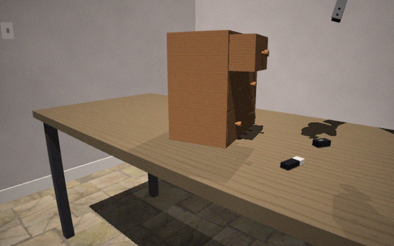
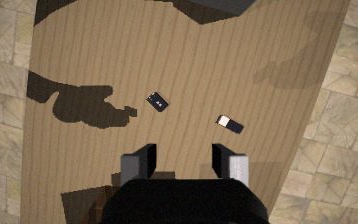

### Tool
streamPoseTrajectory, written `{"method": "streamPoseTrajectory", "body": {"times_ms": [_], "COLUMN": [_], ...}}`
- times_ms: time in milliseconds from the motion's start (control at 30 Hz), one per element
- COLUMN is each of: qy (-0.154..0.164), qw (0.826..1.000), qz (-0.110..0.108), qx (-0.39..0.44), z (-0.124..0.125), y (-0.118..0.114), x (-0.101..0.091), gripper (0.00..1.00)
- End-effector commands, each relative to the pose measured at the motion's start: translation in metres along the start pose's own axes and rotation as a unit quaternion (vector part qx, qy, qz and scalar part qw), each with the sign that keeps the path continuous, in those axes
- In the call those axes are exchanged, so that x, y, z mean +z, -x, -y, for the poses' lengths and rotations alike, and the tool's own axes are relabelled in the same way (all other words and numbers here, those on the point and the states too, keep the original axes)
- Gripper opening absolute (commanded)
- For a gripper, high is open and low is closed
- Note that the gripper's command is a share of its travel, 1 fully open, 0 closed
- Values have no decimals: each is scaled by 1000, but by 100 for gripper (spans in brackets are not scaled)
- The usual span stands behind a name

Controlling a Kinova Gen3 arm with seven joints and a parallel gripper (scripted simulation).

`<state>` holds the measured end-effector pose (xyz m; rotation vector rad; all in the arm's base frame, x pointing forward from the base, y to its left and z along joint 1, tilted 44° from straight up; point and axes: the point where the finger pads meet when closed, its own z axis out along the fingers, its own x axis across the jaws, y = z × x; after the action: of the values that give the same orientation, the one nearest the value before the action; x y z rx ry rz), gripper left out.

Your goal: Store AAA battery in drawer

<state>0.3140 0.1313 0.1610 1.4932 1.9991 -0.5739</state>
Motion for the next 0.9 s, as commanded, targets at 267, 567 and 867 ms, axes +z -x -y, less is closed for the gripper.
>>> {"method": "streamPoseTrajectory", "body": {"times_ms": [267, 567, 867], "qy": [73, 122, 173], "qw": [997, 993, 985], "qz": [0, 0, 0], "qx": [-2, -1, -1], "z": [-5, -10, -15], "y": [1, 1, 1], "x": [17, 30, 44], "gripper": [100, 100, 100]}}
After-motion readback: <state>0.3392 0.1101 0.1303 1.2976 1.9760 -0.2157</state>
